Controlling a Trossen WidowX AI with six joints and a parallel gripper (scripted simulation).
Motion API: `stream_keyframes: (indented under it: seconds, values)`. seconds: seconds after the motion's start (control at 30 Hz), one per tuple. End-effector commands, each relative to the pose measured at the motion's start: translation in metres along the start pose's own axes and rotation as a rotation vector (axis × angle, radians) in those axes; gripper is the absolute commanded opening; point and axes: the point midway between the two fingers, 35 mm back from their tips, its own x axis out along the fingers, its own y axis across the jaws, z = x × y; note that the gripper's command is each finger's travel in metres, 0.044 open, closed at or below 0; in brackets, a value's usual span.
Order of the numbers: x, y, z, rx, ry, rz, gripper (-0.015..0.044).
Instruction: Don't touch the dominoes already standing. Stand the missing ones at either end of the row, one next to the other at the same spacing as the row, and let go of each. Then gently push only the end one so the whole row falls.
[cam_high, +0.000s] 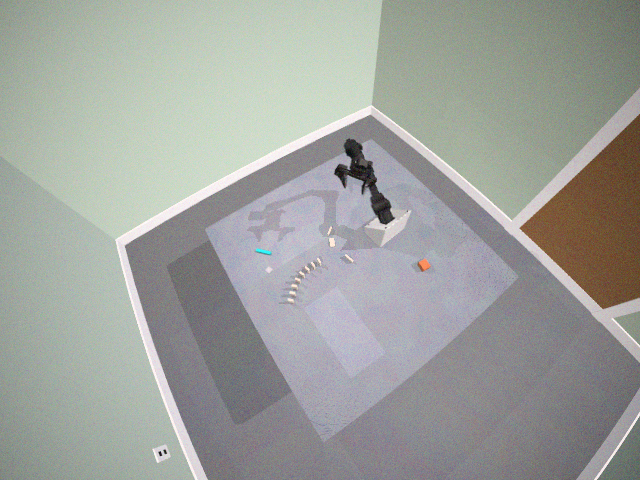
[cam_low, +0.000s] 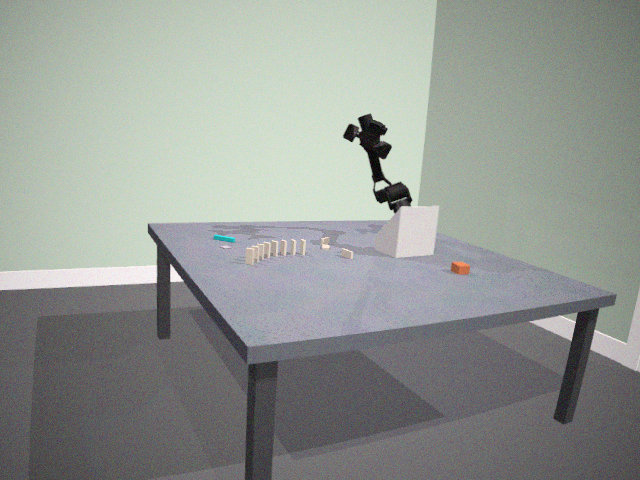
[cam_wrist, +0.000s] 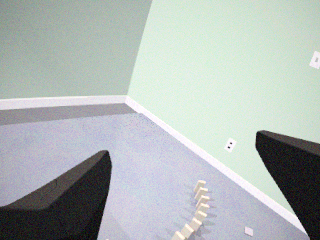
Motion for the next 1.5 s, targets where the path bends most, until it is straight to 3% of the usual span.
stream_keyframes:
  seconds: [0.0,0.2,0.47,0.8,1.1,1.47]
  values:
    - [0.002,-0.001,-0.001,0.000,0.011,0.000,0.0426]
    - [0.055,-0.019,-0.035,0.002,0.365,0.009,0.0440]
    - [0.114,-0.031,-0.133,0.031,0.869,0.125,0.0440]
    - [0.126,0.012,-0.288,0.116,1.382,0.443,0.0440]
    - [0.126,0.023,-0.297,0.124,1.410,0.472,0.0440]
    - [0.131,0.051,-0.354,0.122,1.412,0.471,0.0440]
